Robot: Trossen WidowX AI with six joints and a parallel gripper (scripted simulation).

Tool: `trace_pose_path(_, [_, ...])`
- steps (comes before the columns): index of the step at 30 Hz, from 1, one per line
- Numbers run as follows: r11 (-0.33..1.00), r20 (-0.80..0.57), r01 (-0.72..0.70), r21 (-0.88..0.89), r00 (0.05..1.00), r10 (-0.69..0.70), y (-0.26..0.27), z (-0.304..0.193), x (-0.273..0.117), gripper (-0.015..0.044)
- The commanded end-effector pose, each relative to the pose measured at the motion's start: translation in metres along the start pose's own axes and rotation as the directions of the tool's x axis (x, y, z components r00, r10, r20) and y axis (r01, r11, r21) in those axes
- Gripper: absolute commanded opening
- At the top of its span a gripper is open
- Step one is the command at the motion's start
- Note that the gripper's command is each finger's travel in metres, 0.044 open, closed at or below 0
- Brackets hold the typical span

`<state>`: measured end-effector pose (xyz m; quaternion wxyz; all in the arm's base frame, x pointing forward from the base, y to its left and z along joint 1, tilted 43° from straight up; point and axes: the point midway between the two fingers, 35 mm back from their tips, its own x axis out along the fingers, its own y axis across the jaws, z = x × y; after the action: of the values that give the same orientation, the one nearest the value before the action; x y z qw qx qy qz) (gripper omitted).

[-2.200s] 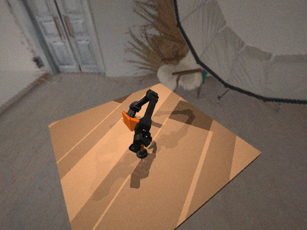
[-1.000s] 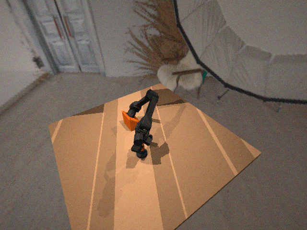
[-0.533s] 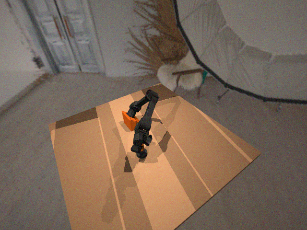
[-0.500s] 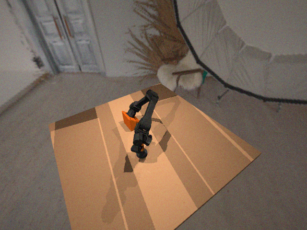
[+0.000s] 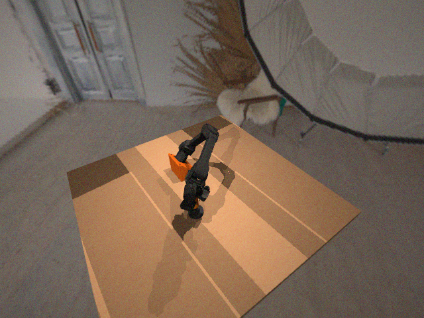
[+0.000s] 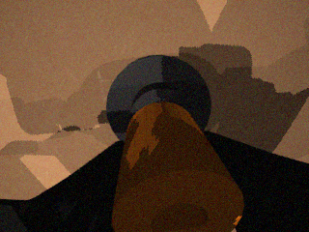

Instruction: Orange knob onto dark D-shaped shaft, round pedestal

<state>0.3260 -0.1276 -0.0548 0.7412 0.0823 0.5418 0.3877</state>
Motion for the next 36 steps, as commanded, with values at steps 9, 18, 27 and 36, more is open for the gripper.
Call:
trace_pose_path(9, [1.0, 0.002, 0.01, -0.009, 1.0, -0.01, -0.0019, 0.0051, -0.0038, 0.0])
trace_pose_path(18, [1.0, 0.002, 0.01, -0.009, 1.0, -0.01, -0.0033, 0.0041, -0.0016, 0.0])
trace_pose_path(27, [1.0, 0.002, 0.01, -0.009, 1.0, -0.01, -0.0026, 0.0012, -0.0004, 0.0])
trace_pose_path(36, [1.0, 0.002, 0.009, -0.008, 1.0, -0.009, -0.0001, 0.0004, -0.0039, 0.0])
